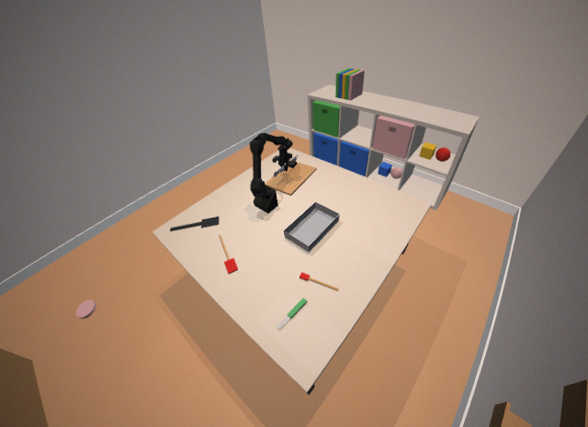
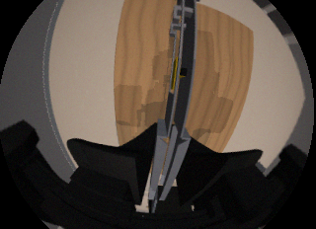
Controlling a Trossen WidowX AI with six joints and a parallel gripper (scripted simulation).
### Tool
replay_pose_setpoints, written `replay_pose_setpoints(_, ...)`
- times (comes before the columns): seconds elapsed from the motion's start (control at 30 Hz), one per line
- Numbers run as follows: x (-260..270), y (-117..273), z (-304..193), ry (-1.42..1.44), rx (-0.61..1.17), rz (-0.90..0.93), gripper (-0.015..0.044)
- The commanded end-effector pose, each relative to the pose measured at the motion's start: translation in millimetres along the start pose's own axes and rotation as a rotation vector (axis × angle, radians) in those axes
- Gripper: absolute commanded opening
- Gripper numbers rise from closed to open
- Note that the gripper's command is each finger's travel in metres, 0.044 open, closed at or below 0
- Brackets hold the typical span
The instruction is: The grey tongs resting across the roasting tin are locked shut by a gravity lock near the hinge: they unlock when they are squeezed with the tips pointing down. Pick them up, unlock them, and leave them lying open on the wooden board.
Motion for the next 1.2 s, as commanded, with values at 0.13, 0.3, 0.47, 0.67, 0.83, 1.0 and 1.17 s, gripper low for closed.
replay_pose_setpoints(0.13, 0.0, -6.8, -0.7, -0.005, -0.003, 0.005, -0.015)
replay_pose_setpoints(0.3, -0.7, -6.8, -1.3, -0.001, 0.003, -0.001, -0.0045)
replay_pose_setpoints(0.47, -0.7, -6.8, -1.3, -0.001, 0.003, -0.001, 0.0086)
replay_pose_setpoints(0.67, -0.7, -6.8, -1.3, -0.001, 0.003, -0.001, 0.0244)
replay_pose_setpoints(0.83, -0.7, -6.8, -1.3, -0.001, 0.003, -0.001, 0.0375)
replay_pose_setpoints(1.0, -1.6, -5.9, -0.9, -0.001, 0.002, -0.001, 0.044)
replay_pose_setpoints(1.17, -27.9, 21.7, 10.5, -0.008, -0.01, 0.002, 0.044)
Point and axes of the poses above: the point midway between the two fingers, 35 mm back from their tips, its own y axis back along the fingers, its own x axis across the jaws, z = x × y, the point moved 8 cm from there along y, back along the fingers, and after that the axes turned 9 degrees about -y, right-handed, at the moved point
